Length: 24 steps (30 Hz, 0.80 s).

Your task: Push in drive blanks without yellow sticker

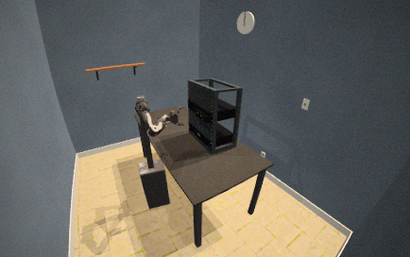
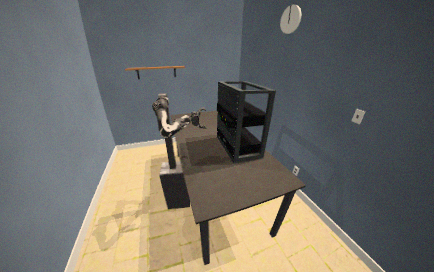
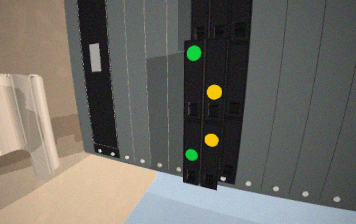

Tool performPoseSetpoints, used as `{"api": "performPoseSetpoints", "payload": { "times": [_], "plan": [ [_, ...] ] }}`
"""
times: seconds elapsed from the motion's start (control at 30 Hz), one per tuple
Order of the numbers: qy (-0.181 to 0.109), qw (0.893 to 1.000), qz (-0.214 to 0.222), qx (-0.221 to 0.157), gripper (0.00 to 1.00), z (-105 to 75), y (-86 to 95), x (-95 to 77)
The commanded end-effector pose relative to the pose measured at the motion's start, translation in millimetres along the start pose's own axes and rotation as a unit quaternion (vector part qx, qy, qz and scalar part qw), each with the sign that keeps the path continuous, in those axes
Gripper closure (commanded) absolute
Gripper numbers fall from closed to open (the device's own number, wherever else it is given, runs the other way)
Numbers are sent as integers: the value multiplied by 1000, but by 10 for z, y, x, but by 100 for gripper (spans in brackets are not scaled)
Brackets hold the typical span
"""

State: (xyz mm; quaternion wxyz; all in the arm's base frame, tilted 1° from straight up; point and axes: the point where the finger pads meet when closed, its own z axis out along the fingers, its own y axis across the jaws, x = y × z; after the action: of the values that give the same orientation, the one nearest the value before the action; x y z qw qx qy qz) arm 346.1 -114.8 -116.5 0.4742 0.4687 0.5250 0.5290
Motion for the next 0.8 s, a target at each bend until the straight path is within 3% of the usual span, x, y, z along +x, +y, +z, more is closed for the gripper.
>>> {"api": "performPoseSetpoints", "payload": {
  "times": [0.0,0.53,0.77],
  "plan": [
    [-2,1000,-7,12,0,45,-35,23],
    [-1,1000,-7,12,0,602,65,299],
    [-1,1000,-7,13,0,711,84,353]
  ]
}}
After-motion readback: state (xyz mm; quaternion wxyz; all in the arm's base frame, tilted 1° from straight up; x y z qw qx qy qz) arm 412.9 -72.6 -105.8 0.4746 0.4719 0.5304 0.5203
